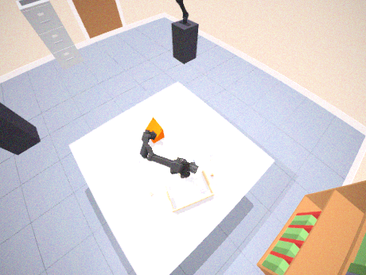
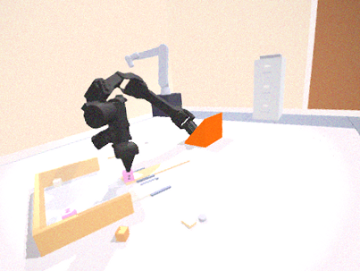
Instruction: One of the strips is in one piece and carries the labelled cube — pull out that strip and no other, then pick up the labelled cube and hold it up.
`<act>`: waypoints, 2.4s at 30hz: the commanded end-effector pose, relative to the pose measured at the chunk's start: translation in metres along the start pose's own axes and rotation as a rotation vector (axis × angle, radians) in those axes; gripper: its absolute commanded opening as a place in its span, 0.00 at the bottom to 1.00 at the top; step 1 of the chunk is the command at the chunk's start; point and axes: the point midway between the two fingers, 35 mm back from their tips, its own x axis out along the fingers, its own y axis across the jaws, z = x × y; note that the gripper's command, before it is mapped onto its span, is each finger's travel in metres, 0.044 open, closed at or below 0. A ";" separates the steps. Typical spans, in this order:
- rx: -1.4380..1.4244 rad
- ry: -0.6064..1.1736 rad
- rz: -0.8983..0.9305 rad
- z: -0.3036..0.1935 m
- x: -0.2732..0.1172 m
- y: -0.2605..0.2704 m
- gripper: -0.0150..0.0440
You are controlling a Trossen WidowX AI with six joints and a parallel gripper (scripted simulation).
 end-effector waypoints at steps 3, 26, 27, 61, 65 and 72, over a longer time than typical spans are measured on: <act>-0.008 -0.004 -0.006 0.000 0.011 -0.001 0.68; 0.001 0.000 -0.003 0.000 0.033 -0.002 0.49; 0.001 0.000 -0.003 0.000 0.033 -0.002 0.48; -0.011 0.000 -0.007 -0.074 -0.011 -0.040 0.25; -0.011 0.000 -0.008 -0.087 -0.011 -0.047 0.25; -0.012 0.001 -0.008 -0.101 -0.010 -0.056 0.25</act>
